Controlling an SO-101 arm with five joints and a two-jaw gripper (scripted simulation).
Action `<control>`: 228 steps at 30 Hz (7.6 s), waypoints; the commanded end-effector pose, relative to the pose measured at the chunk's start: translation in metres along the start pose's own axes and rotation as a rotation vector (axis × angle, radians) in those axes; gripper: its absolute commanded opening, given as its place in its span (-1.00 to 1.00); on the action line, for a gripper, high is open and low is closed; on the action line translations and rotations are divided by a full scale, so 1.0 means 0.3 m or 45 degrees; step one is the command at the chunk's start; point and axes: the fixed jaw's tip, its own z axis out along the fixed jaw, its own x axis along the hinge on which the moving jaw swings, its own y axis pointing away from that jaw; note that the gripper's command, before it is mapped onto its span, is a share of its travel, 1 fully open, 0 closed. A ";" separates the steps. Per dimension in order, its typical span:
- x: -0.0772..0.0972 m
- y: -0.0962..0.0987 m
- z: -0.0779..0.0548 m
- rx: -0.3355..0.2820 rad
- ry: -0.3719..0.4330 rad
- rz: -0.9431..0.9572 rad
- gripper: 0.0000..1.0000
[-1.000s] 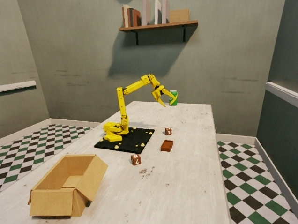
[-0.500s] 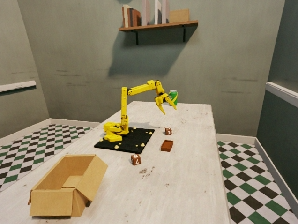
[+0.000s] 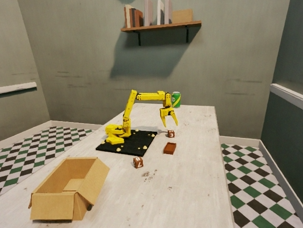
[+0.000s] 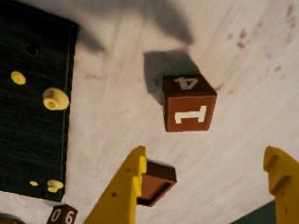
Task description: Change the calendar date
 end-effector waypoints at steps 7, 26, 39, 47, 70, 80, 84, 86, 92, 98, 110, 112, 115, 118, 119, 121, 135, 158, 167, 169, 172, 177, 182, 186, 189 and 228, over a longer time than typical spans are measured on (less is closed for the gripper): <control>0.006 0.001 0.021 -0.015 -0.002 0.002 -0.30; 0.006 0.001 0.025 -0.015 -0.002 0.002 -0.30; 0.005 -0.002 0.064 -0.015 -0.002 0.002 -0.30; 0.005 -0.001 0.107 -0.015 -0.002 0.002 -0.30; 0.004 0.004 0.154 -0.015 -0.002 0.002 -0.30; 0.004 0.001 0.154 -0.015 -0.002 0.002 -0.32; 0.004 -0.003 0.154 -0.015 -0.002 0.002 -0.35; 0.004 -0.004 0.154 -0.015 -0.002 0.002 -0.36; 0.004 -0.011 0.154 -0.015 -0.002 0.002 -0.42; 0.004 -0.020 0.155 -0.015 -0.002 0.002 -0.49; 0.004 -0.031 0.155 -0.015 -0.002 0.002 -0.58; 0.004 -0.032 0.155 -0.015 -0.002 0.002 -0.59; 0.004 -0.033 0.155 -0.015 -0.002 0.002 -0.60; 0.004 -0.033 0.155 -0.015 -0.002 0.002 -0.60; 0.004 -0.033 0.155 -0.015 -0.002 0.002 -0.60; 0.004 -0.033 0.155 -0.015 -0.002 0.002 -0.60; 0.004 -0.033 0.155 -0.015 -0.002 0.002 -0.78; 0.004 -0.033 0.154 -0.015 -0.002 0.002 -1.00; 0.005 -0.039 0.103 -0.015 -0.002 0.002 -1.00; 0.005 -0.040 0.083 -0.015 -0.002 0.002 -1.00; 0.005 -0.040 0.072 -0.015 -0.002 0.002 -1.00; 0.006 -0.039 0.023 -0.015 -0.002 0.002 -1.00; 0.007 -0.035 -0.006 -0.015 -0.002 0.002 -1.00; 0.007 -0.034 -0.012 -0.015 -0.002 0.002 -1.00; 0.007 -0.034 -0.012 -0.015 -0.002 0.002 -1.00; 0.354 0.047 -0.027 0.003 0.000 0.585 -1.00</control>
